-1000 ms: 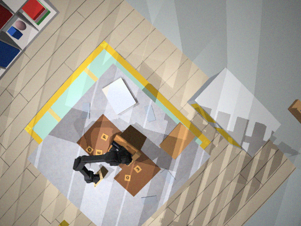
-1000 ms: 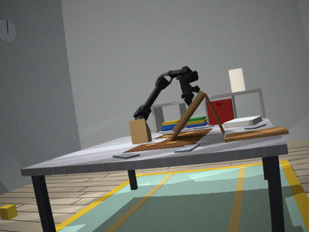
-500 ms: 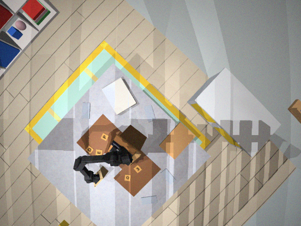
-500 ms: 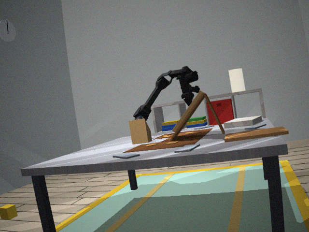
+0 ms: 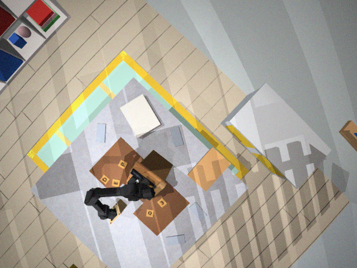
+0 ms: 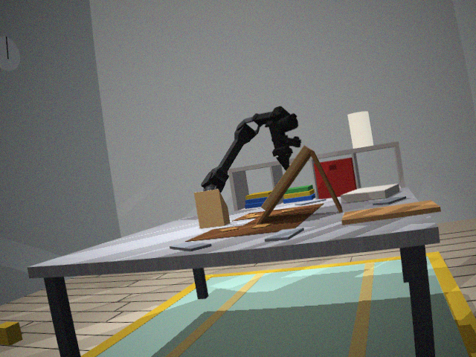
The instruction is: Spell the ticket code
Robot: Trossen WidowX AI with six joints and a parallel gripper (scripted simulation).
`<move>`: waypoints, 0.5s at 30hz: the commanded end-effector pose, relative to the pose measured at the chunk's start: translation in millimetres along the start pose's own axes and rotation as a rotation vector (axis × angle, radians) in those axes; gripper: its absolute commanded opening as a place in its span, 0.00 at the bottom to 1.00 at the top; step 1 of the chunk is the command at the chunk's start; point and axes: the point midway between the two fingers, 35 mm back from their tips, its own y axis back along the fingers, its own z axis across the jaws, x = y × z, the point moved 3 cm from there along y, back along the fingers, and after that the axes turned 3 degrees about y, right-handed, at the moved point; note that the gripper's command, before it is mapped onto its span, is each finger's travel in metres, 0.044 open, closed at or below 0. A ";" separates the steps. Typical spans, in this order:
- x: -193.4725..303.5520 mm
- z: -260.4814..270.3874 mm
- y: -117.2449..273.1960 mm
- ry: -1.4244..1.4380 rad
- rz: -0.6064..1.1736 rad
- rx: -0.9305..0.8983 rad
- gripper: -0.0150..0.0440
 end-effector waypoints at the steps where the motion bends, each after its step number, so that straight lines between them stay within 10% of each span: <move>1: 4.6 1.1 4.6 0.003 0.005 0.004 0.25; 15: 11.5 2.0 14.4 0.015 -0.008 0.001 0.30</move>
